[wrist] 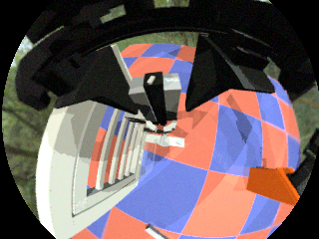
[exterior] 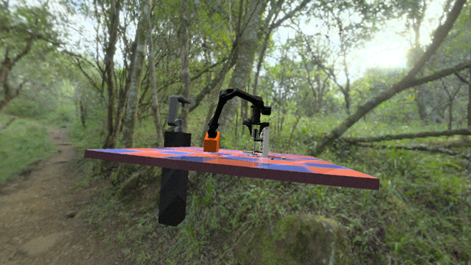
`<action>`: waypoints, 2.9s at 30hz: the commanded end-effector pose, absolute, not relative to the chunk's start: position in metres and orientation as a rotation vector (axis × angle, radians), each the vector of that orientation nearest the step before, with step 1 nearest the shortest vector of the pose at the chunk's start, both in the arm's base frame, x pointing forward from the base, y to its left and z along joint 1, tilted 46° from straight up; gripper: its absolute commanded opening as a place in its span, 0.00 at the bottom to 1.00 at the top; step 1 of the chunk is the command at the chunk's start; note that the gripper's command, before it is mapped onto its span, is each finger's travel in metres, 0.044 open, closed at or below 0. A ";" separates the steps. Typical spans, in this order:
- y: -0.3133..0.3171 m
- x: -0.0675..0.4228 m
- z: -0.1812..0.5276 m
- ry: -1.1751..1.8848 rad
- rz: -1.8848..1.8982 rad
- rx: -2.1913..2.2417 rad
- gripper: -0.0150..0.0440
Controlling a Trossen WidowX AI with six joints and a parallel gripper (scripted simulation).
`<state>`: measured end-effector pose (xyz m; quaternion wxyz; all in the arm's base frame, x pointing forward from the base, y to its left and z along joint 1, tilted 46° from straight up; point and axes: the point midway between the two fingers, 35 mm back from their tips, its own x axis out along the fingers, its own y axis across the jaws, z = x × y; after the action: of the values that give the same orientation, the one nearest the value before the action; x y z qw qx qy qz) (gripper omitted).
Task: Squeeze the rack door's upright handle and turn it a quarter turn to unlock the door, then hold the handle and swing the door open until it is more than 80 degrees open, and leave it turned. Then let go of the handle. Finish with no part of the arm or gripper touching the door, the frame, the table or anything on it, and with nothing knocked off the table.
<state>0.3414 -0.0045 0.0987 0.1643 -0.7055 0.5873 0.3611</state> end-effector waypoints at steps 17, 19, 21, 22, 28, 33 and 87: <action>-0.004 0.342 0.098 1.669 1.040 -2.017 0.53; -0.004 0.342 0.098 1.669 1.040 -2.017 0.51; -0.004 0.342 0.098 1.669 1.040 -2.017 0.49; -0.004 0.342 0.098 1.669 1.040 -2.017 0.48; -0.004 0.342 0.098 1.669 1.040 -2.017 0.41; -0.004 0.342 0.098 1.669 1.040 -2.017 0.35; 0.014 0.286 0.075 1.703 0.263 -1.461 0.30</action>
<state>0.2859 0.0133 0.0764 0.3991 -0.5992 0.6814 0.1316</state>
